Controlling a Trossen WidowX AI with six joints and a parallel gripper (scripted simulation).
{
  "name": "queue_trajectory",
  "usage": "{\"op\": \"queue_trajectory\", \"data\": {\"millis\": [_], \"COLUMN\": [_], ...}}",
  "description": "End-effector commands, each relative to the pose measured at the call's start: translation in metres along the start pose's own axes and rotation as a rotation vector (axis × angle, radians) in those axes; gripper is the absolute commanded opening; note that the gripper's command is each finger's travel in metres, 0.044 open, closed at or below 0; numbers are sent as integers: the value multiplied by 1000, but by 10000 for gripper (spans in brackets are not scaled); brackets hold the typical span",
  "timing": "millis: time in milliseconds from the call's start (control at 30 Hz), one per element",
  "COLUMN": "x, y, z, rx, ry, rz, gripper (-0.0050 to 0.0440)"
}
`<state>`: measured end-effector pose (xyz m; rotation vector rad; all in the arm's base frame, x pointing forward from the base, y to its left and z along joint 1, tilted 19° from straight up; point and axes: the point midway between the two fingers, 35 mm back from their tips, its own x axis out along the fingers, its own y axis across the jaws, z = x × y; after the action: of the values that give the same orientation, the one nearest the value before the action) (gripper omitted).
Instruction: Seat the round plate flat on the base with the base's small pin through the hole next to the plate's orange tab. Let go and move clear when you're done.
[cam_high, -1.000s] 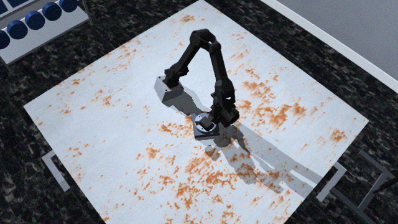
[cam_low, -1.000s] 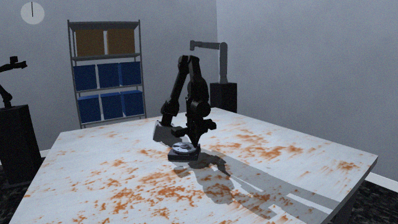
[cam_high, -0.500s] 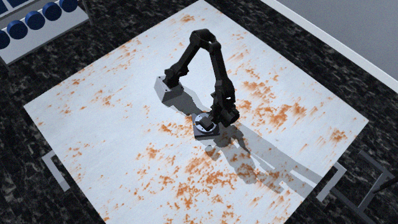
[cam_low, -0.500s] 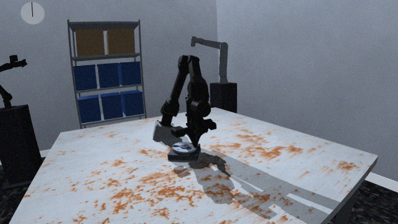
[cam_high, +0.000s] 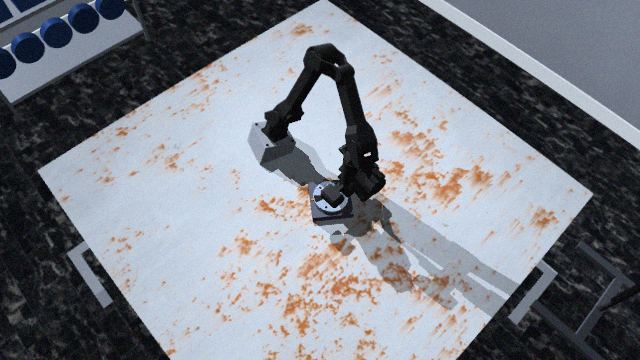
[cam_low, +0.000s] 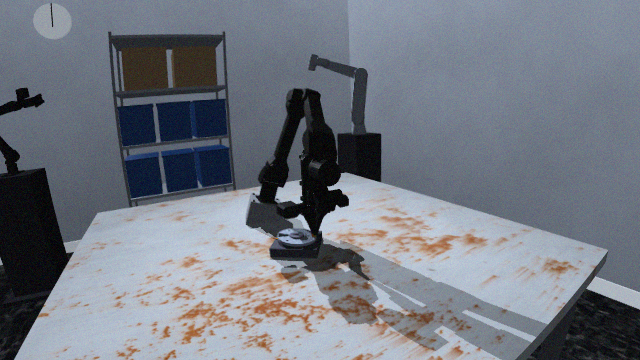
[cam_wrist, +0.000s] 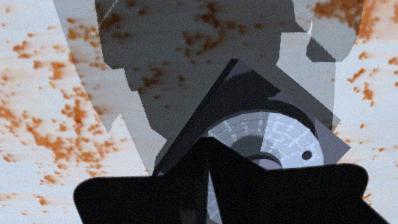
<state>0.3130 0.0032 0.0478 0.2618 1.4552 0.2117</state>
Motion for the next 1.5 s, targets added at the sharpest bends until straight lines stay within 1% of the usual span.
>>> {"op": "queue_trajectory", "data": {"millis": [0, 1467], "x": [-5, -2], "y": [6, 16], "z": [-1, -25], "rx": [-9, -7], "ry": [-19, -11], "rz": [1, 2], "gripper": [-50, -50]}}
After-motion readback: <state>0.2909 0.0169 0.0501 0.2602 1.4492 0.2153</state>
